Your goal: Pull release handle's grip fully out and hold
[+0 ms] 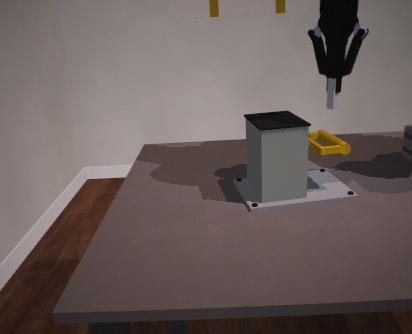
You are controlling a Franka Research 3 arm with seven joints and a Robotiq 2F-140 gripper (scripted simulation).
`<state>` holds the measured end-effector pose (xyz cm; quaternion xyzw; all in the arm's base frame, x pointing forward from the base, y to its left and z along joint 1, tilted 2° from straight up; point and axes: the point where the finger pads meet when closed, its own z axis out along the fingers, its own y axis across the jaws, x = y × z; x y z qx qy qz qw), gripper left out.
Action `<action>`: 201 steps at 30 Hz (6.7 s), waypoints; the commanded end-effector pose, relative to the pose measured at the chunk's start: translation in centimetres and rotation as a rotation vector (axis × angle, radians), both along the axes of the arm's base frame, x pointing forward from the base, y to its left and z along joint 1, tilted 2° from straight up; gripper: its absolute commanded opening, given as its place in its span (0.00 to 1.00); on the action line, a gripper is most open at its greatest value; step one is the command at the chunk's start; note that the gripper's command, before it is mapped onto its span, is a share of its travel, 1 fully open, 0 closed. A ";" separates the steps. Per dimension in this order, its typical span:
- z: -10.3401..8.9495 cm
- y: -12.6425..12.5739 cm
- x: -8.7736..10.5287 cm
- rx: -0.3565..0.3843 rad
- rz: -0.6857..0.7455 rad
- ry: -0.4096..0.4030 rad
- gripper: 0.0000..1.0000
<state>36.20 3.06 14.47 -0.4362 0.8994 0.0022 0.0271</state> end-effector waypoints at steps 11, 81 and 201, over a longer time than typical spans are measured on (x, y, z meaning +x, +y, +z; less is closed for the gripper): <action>0.1 0.2 -0.1 0.011 -0.393 0.017 0.00; -0.3 0.2 -0.2 0.067 -1.835 0.052 0.00; -5.4 0.3 -0.1 0.078 -2.219 0.061 0.31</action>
